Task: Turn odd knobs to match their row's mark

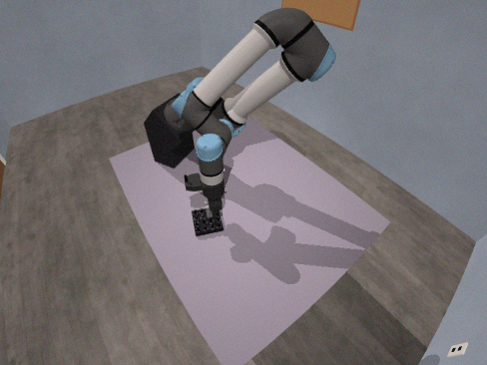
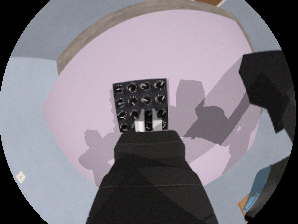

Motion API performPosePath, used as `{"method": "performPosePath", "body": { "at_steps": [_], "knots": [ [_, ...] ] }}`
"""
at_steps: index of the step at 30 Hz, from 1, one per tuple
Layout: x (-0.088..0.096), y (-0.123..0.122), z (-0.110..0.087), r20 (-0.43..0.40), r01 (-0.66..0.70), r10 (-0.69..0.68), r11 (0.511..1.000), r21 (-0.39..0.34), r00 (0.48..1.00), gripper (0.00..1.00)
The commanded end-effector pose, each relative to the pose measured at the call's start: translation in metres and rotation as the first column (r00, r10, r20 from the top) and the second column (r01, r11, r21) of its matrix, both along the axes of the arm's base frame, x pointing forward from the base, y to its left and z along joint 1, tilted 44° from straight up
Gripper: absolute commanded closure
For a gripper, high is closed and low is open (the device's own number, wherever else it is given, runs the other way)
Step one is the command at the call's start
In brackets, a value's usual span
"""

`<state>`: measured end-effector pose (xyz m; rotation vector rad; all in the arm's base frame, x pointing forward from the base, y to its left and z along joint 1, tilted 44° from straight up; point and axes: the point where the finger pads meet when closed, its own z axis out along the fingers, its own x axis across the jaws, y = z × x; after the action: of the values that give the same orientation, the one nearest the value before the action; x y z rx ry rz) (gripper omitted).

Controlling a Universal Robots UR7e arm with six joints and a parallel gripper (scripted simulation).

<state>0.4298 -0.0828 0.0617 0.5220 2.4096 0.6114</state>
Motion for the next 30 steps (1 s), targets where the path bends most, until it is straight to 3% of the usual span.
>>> {"method": "performPosePath", "body": {
  "at_steps": [1,20,30],
  "knots": [
    [0.0001,-0.0002,0.0002,0.005,-0.009,0.01,1.0,-0.009,1.0,0.7],
    [0.0001,-0.0002,0.0002,0.034,-0.086,0.089,0.993,-0.079,0.995,0.7],
    [0.0001,-0.0002,0.0002,0.06,-0.171,0.182,0.972,-0.161,0.981,0.7]
  ]
}}
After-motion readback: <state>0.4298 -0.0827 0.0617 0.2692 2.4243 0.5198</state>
